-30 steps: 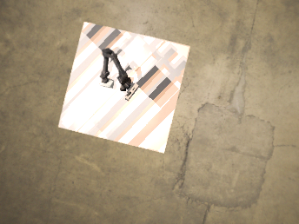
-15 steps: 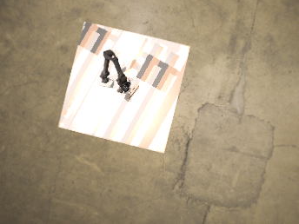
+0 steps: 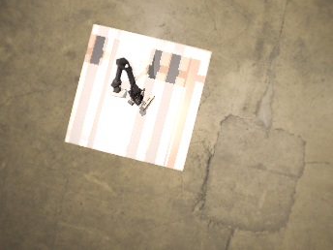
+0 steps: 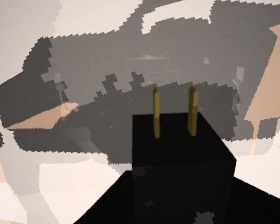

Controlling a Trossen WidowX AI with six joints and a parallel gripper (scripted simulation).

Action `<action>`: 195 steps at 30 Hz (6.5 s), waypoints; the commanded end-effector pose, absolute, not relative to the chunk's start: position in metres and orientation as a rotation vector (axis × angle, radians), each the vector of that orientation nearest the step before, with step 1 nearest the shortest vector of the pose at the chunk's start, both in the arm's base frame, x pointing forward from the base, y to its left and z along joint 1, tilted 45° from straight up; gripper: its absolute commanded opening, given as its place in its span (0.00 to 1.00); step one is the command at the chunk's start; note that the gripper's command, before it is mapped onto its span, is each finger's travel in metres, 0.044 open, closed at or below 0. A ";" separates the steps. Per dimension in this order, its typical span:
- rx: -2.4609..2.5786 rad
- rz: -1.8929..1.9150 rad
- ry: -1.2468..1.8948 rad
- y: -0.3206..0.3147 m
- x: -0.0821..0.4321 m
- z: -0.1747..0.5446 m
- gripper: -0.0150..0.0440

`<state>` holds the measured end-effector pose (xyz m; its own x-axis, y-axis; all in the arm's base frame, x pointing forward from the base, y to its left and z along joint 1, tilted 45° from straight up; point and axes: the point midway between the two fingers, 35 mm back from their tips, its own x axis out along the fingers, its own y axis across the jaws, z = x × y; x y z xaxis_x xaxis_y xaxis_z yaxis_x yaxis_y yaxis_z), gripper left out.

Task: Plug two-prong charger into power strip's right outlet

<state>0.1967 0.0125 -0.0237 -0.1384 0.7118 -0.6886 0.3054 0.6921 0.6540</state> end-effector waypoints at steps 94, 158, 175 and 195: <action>0.875 0.369 1.747 -0.003 0.248 -0.046 0.25; 0.874 0.369 1.746 -0.007 0.266 -0.051 0.25; 0.874 0.369 1.746 -0.008 0.272 -0.053 0.25; 0.874 0.369 1.746 -0.008 0.273 -0.054 0.25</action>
<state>0.2652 -0.0065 -0.0517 -0.1563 0.7187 -0.6775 0.3905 0.6751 0.6260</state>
